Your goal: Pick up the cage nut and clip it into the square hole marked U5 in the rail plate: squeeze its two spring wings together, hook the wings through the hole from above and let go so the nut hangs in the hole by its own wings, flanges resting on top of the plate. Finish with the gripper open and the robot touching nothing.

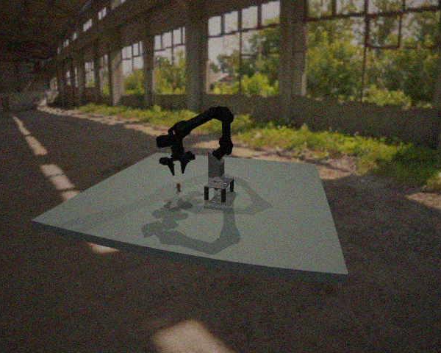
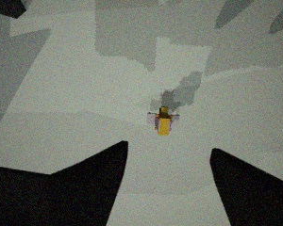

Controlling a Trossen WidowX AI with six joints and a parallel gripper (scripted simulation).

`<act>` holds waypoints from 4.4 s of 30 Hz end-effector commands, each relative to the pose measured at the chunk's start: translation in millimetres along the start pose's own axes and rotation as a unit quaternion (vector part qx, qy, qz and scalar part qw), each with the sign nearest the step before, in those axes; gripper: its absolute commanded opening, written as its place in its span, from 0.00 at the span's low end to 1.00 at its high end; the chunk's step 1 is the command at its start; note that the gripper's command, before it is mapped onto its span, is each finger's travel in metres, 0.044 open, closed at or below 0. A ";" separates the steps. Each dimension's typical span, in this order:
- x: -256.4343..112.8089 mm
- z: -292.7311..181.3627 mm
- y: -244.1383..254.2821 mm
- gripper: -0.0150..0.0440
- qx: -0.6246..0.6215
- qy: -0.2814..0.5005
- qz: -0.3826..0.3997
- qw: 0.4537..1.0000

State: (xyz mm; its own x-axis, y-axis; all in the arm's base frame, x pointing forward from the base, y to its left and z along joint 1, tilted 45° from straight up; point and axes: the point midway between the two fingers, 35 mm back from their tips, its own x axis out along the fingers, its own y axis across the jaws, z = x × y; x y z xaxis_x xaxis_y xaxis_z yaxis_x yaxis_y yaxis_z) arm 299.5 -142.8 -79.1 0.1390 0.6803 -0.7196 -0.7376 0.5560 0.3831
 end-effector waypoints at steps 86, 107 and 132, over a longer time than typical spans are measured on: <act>61.2 -1.0 0.8 0.46 0.000 0.000 0.003 1.000; 61.0 -1.3 1.3 0.30 -0.002 0.002 0.003 1.000; 56.0 -2.6 -0.4 0.30 0.008 0.004 -0.003 1.000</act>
State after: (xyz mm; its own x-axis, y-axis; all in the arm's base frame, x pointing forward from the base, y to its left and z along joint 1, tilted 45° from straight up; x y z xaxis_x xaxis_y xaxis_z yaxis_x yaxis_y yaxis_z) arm 306.2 -101.1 -123.3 0.1317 0.6827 -0.7188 -0.7394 0.5506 0.3874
